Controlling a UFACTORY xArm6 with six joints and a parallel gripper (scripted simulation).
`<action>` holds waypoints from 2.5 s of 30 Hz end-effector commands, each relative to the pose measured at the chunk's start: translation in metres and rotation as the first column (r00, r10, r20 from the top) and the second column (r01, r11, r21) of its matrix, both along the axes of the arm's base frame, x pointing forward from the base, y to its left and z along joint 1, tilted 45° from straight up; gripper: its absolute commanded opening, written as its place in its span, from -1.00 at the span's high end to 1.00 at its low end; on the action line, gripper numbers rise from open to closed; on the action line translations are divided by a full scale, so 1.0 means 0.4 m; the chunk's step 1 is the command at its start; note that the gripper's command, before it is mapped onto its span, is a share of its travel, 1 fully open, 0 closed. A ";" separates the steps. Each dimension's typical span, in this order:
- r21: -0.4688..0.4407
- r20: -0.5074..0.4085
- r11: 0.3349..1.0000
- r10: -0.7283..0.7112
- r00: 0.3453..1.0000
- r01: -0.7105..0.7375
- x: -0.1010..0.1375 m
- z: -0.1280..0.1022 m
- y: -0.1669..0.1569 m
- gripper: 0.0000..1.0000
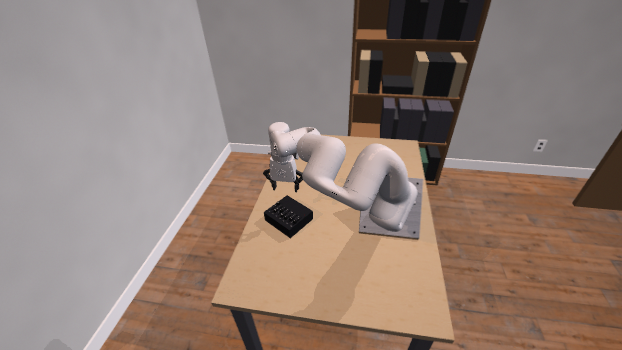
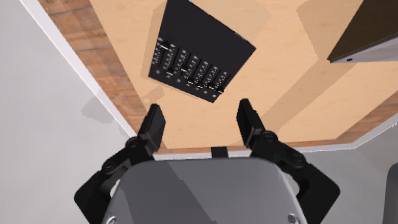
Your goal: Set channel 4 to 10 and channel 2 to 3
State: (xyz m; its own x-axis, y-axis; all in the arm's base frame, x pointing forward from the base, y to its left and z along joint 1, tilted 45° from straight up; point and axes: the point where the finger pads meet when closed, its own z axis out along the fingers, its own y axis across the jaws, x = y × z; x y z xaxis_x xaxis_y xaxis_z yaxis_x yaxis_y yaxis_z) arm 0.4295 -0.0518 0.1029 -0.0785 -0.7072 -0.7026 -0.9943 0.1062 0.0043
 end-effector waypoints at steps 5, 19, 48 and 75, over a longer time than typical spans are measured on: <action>-0.066 -0.138 0.996 -0.067 0.988 0.058 0.038 0.009 0.051 -1.00; -0.298 -0.360 0.929 -0.322 0.875 0.219 0.128 0.038 0.210 -1.00; -0.298 -0.360 0.929 -0.322 0.875 0.219 0.128 0.038 0.210 -1.00; -0.298 -0.360 0.929 -0.322 0.875 0.219 0.128 0.038 0.210 -1.00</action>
